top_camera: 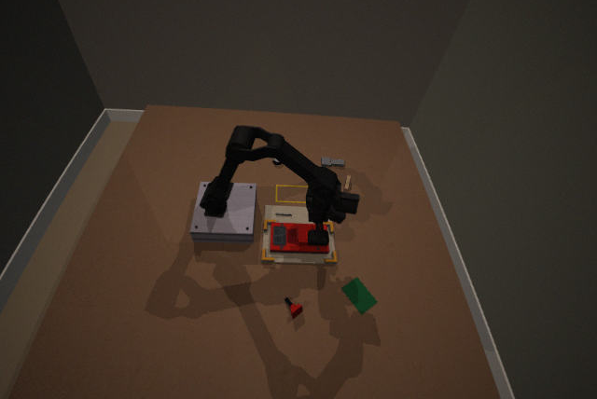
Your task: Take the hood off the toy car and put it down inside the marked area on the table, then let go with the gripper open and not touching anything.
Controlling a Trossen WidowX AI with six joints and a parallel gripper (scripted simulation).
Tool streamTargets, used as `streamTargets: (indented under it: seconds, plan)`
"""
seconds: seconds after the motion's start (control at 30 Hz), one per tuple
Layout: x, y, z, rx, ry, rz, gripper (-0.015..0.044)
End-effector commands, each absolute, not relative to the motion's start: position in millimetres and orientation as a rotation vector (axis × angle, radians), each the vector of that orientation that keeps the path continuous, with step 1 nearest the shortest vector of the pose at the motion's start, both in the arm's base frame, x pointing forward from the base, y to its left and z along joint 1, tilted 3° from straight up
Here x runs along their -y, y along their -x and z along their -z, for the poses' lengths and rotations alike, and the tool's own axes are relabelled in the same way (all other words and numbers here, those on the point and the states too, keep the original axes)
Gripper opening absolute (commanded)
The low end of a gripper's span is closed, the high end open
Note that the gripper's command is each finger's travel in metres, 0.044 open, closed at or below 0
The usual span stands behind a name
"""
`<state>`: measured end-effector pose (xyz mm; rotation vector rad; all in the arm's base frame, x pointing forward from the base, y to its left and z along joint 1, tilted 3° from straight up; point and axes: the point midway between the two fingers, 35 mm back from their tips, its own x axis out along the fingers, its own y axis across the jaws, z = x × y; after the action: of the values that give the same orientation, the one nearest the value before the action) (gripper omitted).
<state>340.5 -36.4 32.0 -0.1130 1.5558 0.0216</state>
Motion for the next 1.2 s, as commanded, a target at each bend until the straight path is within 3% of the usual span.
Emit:
streamTargets:
  seconds: [0.0,1.17]
  plan:
    - [37.3,-340.3,-29.0,-1.557,0.118,-0.022,0.044]
    - [39.0,-340.3,-11.7,-1.557,0.118,-0.021,0.044]
